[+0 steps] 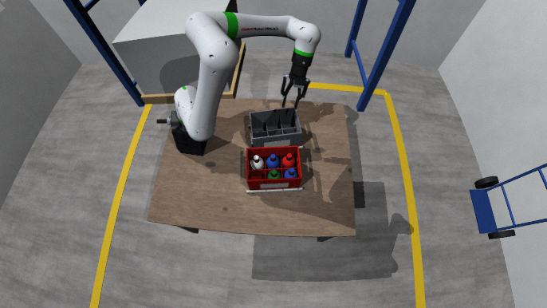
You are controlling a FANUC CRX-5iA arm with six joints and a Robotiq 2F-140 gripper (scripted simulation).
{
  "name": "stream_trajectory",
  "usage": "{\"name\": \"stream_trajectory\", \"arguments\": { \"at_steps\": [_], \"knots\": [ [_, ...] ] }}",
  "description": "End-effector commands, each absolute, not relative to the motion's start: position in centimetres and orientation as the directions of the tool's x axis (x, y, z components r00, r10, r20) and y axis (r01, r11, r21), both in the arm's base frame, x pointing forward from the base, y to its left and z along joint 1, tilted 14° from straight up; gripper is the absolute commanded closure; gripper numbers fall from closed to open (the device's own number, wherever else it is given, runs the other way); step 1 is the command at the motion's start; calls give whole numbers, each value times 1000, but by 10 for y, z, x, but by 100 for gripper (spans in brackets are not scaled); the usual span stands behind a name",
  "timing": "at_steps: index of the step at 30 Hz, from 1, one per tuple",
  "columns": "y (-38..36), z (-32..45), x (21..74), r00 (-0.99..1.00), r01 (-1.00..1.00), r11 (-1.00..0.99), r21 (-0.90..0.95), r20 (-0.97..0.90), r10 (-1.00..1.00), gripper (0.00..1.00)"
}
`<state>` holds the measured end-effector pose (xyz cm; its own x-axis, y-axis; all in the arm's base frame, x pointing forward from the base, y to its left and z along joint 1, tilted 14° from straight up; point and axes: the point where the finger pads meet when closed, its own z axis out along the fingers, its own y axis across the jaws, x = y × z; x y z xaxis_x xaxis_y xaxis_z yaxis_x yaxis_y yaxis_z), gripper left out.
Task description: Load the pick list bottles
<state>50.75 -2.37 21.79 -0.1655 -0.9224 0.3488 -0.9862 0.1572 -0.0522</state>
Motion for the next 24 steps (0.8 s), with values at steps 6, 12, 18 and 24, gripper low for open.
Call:
{"name": "stream_trajectory", "arguments": {
  "at_steps": [6, 12, 18, 24],
  "knots": [
    [17, 218, 503, -78, -996, 61, -62, 329, -941, 56],
    [37, 217, 500, -53, -997, 34, -64, 324, -945, 56],
    [66, 216, 493, 64, -993, -90, -72, 302, -951, 56],
    [94, 215, 485, 95, -990, -122, -74, 296, -950, 56]
  ]
}}
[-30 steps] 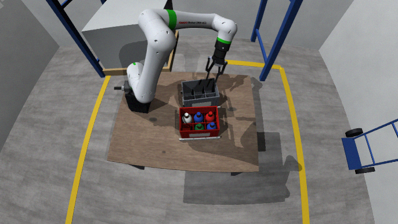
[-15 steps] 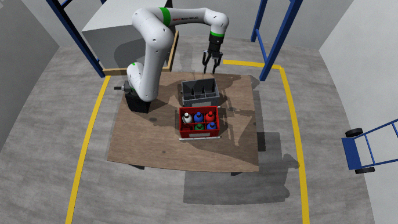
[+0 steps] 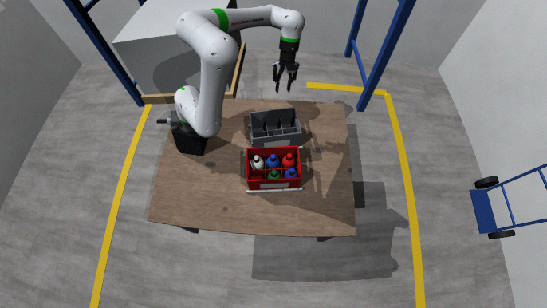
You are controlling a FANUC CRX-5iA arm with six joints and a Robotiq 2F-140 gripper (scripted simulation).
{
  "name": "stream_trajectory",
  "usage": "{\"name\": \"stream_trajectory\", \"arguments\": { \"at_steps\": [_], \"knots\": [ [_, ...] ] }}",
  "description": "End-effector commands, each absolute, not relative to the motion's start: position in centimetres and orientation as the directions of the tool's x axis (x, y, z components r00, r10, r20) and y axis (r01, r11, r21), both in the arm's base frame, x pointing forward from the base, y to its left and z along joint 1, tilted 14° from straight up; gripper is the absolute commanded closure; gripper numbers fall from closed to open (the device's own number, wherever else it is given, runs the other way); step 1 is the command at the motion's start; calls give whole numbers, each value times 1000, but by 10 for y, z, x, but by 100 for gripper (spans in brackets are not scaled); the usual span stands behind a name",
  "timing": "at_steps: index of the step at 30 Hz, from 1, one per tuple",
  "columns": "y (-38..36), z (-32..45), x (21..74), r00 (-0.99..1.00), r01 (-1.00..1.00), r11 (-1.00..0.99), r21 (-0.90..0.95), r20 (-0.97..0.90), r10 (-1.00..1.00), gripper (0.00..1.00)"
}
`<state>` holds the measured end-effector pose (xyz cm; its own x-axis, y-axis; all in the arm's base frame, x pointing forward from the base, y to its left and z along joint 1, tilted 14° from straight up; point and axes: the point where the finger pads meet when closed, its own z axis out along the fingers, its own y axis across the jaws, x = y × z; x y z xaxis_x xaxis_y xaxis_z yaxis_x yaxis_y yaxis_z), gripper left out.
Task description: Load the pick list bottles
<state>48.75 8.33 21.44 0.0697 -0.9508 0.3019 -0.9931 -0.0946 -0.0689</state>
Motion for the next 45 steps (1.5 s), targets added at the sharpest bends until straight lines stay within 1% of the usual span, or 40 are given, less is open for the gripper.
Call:
{"name": "stream_trajectory", "arguments": {
  "at_steps": [1, 3, 5, 9, 13, 20, 24, 29, 33, 38, 42, 45],
  "knots": [
    [99, 215, 483, 125, -985, -154, -77, 291, -949, 56],
    [99, 215, 483, 125, -985, -154, -77, 291, -949, 56],
    [108, 214, 480, 181, -974, -212, -82, 280, -943, 56],
    [127, 214, 472, 181, -974, -212, -82, 280, -943, 56],
    [145, 213, 464, 297, -939, -330, -94, 260, -919, 56],
    [168, 211, 453, 297, -939, -330, -94, 260, -919, 56],
    [185, 210, 443, 408, -890, -442, -108, 240, -881, 56],
    [205, 209, 431, 408, -890, -442, -108, 240, -881, 56],
    [222, 208, 419, 515, -828, -547, -123, 222, -828, 56],
    [234, 207, 410, 515, -828, -547, -123, 222, -828, 56],
    [249, 206, 397, 613, -753, -643, -139, 205, -763, 56],
    [260, 205, 388, 613, -753, -643, -139, 205, -763, 56]
  ]
}}
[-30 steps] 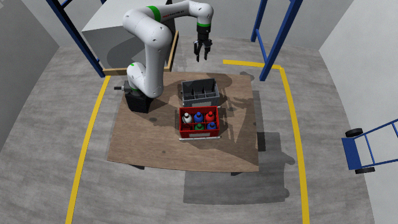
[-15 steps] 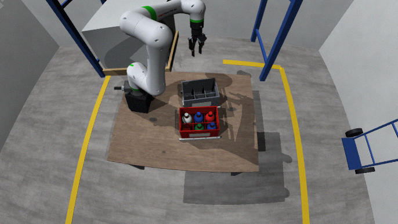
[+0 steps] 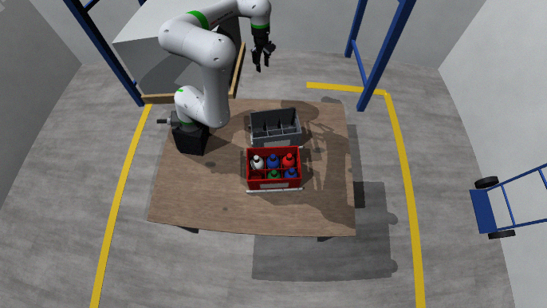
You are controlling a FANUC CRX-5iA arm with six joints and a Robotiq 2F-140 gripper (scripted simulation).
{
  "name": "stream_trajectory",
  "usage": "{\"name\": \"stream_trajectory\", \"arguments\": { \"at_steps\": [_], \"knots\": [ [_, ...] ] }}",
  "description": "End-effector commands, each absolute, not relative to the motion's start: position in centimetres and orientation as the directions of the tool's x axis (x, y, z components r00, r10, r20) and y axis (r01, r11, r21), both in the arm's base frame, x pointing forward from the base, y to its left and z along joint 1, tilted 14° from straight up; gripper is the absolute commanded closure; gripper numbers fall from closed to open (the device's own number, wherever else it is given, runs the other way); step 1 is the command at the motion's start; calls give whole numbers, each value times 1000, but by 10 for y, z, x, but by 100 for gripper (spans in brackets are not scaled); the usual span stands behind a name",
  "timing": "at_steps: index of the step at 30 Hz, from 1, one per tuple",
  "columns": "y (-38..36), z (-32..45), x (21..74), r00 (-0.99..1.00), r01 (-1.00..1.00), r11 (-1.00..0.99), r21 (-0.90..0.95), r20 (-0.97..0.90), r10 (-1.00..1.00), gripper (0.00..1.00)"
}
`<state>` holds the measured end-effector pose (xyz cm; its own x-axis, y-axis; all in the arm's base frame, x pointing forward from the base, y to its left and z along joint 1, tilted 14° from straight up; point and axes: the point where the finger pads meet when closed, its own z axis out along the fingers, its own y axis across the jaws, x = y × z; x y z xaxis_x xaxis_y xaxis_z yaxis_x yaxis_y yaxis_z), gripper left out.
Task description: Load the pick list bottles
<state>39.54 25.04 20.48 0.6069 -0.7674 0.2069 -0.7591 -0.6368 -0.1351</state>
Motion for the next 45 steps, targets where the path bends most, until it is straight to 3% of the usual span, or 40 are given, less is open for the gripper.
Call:
{"name": "stream_trajectory", "arguments": {
  "at_steps": [1, 26, 45],
  "knots": [
    [264, 204, 384, 613, -753, -643, -139, 205, -763, 56],
    [267, 201, 381, 638, -732, -668, -132, 209, -741, 56],
    [203, 159, 417, 932, -275, -961, 1, 248, -266, 56]
  ]
}}
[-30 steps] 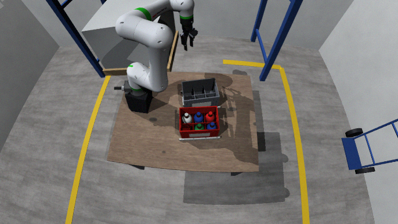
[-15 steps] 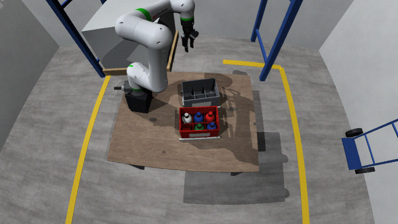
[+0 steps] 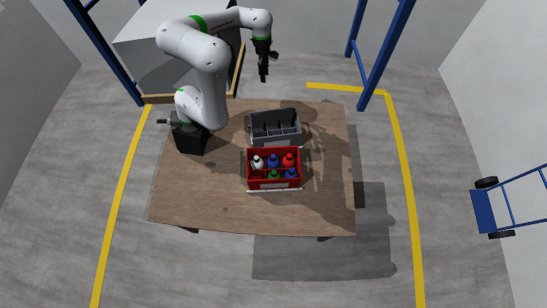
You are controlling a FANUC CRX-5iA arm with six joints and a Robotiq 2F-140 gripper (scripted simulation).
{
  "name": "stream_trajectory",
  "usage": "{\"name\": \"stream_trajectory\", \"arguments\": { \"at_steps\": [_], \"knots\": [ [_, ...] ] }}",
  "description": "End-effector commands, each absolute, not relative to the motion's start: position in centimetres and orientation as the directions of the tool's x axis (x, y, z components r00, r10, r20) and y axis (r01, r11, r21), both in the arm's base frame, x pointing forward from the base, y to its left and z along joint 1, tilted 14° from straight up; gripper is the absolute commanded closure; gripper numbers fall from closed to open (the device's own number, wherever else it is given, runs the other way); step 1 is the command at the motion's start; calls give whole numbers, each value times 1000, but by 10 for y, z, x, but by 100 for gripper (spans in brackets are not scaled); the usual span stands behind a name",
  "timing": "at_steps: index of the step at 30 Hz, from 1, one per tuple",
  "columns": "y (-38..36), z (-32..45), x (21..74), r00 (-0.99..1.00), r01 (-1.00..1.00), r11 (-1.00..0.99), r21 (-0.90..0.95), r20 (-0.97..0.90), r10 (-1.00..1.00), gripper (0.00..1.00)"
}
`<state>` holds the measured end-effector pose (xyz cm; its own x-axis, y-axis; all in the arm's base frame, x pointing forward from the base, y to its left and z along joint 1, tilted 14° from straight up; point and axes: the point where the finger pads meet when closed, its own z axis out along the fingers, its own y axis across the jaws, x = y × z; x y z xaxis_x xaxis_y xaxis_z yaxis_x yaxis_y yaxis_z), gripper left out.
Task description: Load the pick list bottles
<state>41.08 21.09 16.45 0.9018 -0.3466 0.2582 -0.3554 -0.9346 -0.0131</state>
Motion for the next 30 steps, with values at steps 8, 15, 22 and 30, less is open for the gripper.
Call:
{"name": "stream_trajectory", "arguments": {
  "at_steps": [8, 15, 22, 30],
  "knots": [
    [172, 139, 434, 962, -134, -990, 38, 245, -121, 56],
    [153, 127, 444, 962, -134, -990, 38, 245, -121, 56],
    [127, 110, 459, 962, -134, -990, 38, 245, -121, 56],
    [116, 102, 466, 962, -134, -990, 38, 245, -121, 56]
  ]
}}
